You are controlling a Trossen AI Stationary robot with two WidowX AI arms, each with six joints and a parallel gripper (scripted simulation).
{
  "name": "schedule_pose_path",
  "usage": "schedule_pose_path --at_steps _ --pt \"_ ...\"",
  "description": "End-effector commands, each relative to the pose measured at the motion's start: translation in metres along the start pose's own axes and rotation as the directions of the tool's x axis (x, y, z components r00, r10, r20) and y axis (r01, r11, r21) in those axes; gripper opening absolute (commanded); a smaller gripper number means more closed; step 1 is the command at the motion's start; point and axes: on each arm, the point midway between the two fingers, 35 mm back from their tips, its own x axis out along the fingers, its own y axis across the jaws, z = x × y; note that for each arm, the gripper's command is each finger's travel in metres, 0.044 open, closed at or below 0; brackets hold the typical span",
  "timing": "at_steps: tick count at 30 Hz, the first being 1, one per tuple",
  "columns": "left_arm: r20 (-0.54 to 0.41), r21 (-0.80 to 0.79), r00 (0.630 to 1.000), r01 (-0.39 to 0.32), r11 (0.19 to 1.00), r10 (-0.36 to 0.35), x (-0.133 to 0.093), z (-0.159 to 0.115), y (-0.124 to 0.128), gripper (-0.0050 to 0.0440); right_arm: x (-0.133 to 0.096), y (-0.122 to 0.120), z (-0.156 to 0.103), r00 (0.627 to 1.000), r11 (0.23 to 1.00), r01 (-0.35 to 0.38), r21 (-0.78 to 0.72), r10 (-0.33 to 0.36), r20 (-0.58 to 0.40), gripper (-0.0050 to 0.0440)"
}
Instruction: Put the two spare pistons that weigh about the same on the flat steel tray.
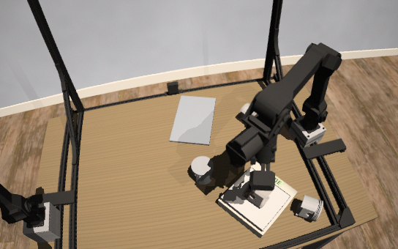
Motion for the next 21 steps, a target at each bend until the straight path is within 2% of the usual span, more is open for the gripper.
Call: schedule_pose_path --at_steps 1,8,16,21 --pt "-0.006 0.047 1.0 -0.009 0.999 0.009 0.0001 -0.0013 -0.0022 0.0378 0.0 0.0003 -0.0001 1.0 1.0 -0.002 -0.001 0.002 -0.001 0.044" --pt "-0.01 0.229 0.999 -0.038 0.973 0.041 0.0001 -0.0013 -0.0022 0.0378 0.0 0.0003 -0.0001 1.0 1.0 -0.002 -0.001 0.002 -0.001 0.044" --pt "-0.006 0.427 0.997 -0.068 0.902 0.078 0.0001 -0.0013 -0.0022 0.0378 0.0 0.0003 -0.0001 1.0 1.0 -0.002 -0.001 0.002 -0.001 0.044" --pt "-0.003 0.497 0.996 -0.078 0.864 0.091 0.0018 -0.0011 -0.0024 0.0378 0.0 0.0003 -0.0001 1.0 1.0 -0.002 -0.001 0.002 -0.001 0.044"
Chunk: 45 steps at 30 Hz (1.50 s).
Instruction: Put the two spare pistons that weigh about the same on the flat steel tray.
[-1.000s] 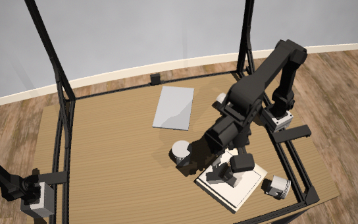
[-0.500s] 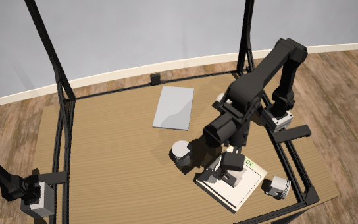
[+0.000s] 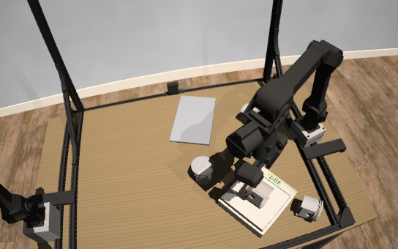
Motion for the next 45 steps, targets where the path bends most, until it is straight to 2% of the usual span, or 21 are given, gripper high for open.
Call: schedule_pose_path --at_steps 1,45 --pt "-0.007 0.059 1.0 -0.007 0.998 0.007 0.003 0.0 -0.003 0.0378 0.0 0.0 0.0 1.0 1.0 -0.002 -0.001 0.002 -0.001 0.044" --pt "-0.01 0.06 1.0 -0.004 0.998 0.005 0.066 0.002 -0.006 0.0378 0.0 0.0 0.0 1.0 1.0 -0.002 -0.001 0.002 -0.001 0.044"
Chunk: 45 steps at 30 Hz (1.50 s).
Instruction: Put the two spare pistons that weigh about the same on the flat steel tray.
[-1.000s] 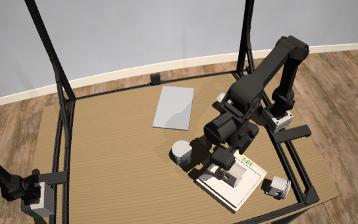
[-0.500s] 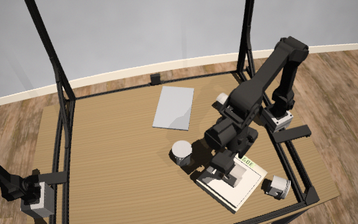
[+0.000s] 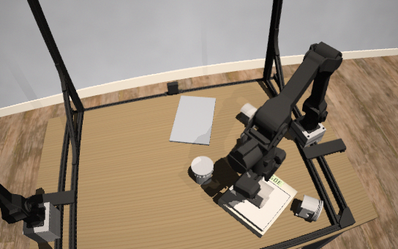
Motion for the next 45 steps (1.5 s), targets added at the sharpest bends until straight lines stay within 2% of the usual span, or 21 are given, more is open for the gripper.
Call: schedule_pose_path --at_steps 1,17,18,45 --pt "-0.005 0.005 1.0 0.022 1.0 -0.022 0.012 0.0 -0.005 0.0378 0.0 0.0 0.0 1.0 1.0 -0.002 -0.001 0.002 -0.001 0.044" --pt "-0.007 0.006 0.999 0.031 0.999 -0.031 0.033 0.0 -0.007 0.0378 0.0 0.0 0.0 1.0 1.0 -0.002 -0.001 0.002 -0.001 0.044" --pt "-0.007 0.006 0.999 0.031 0.999 -0.031 0.033 0.0 -0.007 0.0158 0.0 0.0 0.0 1.0 1.0 -0.002 -0.001 0.002 -0.001 0.044" --pt "-0.007 0.006 0.999 0.031 0.999 -0.031 0.033 0.0 -0.007 0.0158 0.0 0.0 0.0 1.0 1.0 -0.002 -0.001 0.002 -0.001 0.044"
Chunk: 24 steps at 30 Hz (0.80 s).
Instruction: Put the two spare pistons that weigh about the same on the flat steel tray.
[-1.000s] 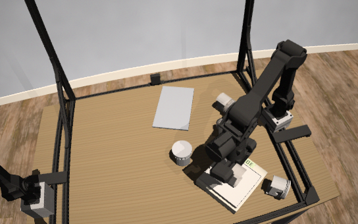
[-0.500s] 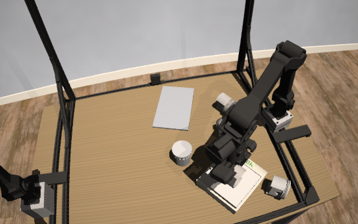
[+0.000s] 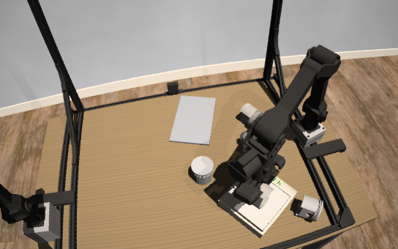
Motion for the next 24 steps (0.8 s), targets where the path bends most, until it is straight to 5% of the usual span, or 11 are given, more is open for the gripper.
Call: schedule_pose_path --at_steps 1,24 --pt "-0.003 0.004 1.0 0.012 1.0 -0.012 0.003 0.0 -0.003 0.0158 0.0 0.0 0.0 1.0 1.0 -0.002 -0.001 0.002 -0.001 0.044" --pt "-0.003 0.004 1.0 0.012 1.0 -0.012 -0.031 -0.007 0.001 0.0158 0.0 0.0 0.0 1.0 1.0 -0.002 -0.001 0.002 -0.001 0.044"
